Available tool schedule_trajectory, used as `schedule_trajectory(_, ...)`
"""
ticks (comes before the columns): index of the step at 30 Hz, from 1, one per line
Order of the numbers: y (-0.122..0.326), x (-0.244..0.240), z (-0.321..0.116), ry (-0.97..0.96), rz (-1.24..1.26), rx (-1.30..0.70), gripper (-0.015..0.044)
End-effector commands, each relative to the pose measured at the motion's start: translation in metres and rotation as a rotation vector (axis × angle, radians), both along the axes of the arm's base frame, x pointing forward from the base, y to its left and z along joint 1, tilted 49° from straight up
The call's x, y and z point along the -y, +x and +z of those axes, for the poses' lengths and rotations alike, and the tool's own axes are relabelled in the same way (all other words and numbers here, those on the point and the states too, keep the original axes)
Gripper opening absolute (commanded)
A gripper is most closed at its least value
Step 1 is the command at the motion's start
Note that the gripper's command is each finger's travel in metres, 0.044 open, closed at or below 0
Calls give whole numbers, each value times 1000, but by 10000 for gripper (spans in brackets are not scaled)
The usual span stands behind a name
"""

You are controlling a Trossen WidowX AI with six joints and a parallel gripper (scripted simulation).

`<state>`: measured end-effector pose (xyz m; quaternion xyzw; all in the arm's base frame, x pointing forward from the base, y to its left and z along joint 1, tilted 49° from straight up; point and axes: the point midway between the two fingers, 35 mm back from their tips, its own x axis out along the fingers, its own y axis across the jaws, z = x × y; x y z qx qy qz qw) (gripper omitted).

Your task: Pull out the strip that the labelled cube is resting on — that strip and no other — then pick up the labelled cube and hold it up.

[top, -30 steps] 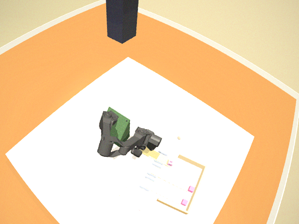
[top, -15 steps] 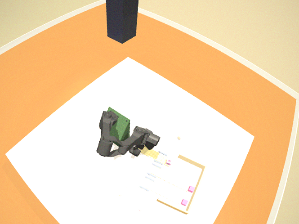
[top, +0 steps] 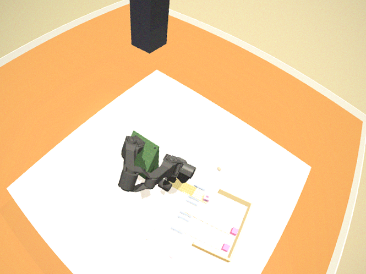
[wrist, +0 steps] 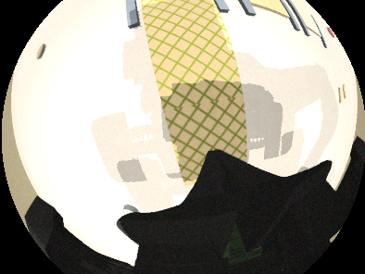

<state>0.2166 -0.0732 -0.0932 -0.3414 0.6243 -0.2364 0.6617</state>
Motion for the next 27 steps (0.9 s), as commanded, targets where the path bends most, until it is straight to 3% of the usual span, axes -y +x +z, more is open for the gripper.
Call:
schedule_trajectory(1,-10,4,-2,-6,-13,-29,0)
schedule_trajectory(12,-10,4,-2,-6,-13,-29,0)
schedule_trajectory(18,-2,-30,26,-2,-13,-26,0)
schedule_trajectory(24,-2,-31,28,-3,-13,-27,0)
schedule_trajectory(27,12,-32,28,-13,54,-101,79)
